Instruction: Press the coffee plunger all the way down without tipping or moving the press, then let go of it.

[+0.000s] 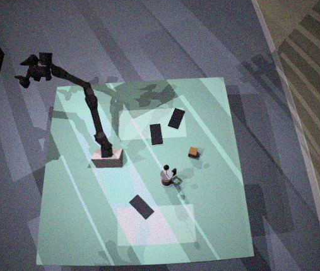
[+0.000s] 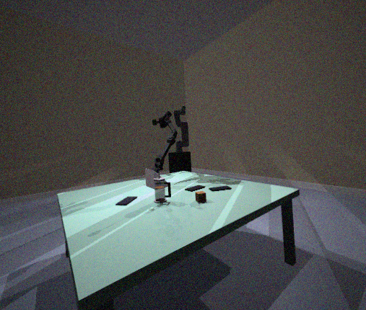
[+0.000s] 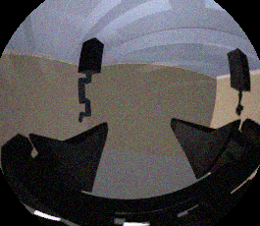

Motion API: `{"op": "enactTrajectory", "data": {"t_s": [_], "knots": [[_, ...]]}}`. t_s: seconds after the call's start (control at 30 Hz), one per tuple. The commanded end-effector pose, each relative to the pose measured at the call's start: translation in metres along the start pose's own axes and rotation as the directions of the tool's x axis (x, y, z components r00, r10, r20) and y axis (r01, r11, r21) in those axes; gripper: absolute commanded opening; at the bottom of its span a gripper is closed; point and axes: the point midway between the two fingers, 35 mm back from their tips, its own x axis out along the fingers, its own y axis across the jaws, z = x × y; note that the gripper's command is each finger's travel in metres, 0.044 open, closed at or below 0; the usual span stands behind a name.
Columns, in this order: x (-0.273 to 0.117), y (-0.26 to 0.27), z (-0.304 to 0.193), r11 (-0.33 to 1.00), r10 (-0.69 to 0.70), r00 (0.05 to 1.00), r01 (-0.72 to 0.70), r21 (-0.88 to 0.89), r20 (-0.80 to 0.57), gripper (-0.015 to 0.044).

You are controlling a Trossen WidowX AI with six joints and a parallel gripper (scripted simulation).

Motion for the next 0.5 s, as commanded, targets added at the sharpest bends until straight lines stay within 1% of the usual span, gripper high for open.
{"op": "enactTrajectory", "data": {"t_s": [0.0,0.03,0.2,0.33,0.47], "knots": [[-0.001,-0.001,-0.001,1.0,-0.004,1.0,0.004,-0.002,-0.003,0.0426],[-0.001,-0.003,-0.002,1.0,-0.01,1.0,0.01,-0.008,-0.008,0.044],[-0.009,-0.025,-0.014,0.994,-0.07,0.996,0.065,-0.082,-0.053,0.044],[-0.026,-0.068,-0.038,0.964,-0.188,0.972,0.154,-0.218,-0.144,0.044],[-0.054,-0.121,-0.063,0.895,-0.333,0.91,0.223,-0.387,-0.245,0.044]]}}
